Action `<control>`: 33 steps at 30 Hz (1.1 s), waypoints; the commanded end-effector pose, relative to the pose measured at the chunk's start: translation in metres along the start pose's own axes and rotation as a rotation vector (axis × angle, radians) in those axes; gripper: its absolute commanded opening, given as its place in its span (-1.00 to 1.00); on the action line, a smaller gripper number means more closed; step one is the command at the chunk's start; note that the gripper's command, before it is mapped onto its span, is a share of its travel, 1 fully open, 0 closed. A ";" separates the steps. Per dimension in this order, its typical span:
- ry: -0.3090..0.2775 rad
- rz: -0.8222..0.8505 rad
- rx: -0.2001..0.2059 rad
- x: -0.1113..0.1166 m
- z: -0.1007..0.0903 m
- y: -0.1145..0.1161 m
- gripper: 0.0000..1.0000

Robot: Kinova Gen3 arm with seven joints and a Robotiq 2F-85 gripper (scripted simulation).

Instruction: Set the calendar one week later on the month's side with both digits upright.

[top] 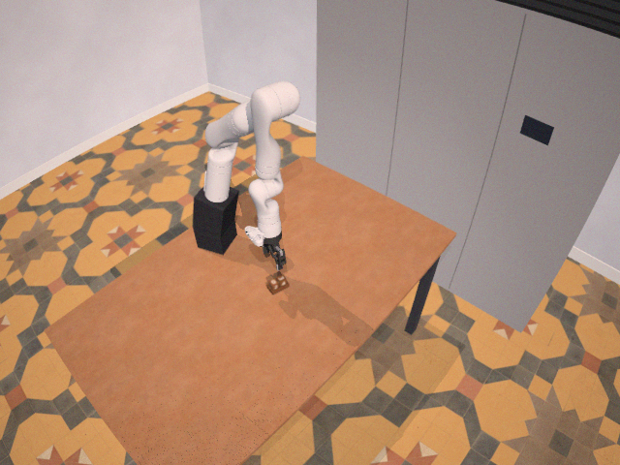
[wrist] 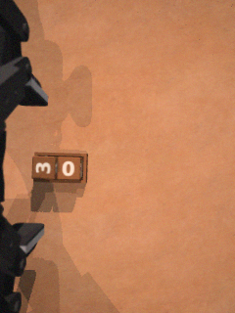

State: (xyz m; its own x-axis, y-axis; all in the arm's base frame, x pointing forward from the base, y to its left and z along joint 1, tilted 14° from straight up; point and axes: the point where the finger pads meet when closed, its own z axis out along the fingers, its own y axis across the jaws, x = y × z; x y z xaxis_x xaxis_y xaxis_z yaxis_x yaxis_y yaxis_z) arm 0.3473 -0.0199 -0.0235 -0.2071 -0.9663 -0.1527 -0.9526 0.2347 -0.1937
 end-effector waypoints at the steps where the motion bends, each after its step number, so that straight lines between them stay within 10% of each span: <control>1: 0.005 0.000 0.000 0.000 -0.002 0.004 1.00; 21: 0.010 0.007 0.001 0.002 -0.002 0.007 1.00; 29: 0.010 0.007 0.001 0.003 0.044 0.007 1.00; 30: 0.010 0.007 0.001 0.003 0.044 0.007 -0.07; 33: 0.010 0.007 0.001 0.003 0.044 0.007 -0.07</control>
State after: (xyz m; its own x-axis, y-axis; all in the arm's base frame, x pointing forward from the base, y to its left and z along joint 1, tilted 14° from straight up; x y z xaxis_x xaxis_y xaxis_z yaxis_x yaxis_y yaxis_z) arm 0.3539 -0.0178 -0.0626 -0.2165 -0.9656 -0.1439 -0.9478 0.2432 -0.2061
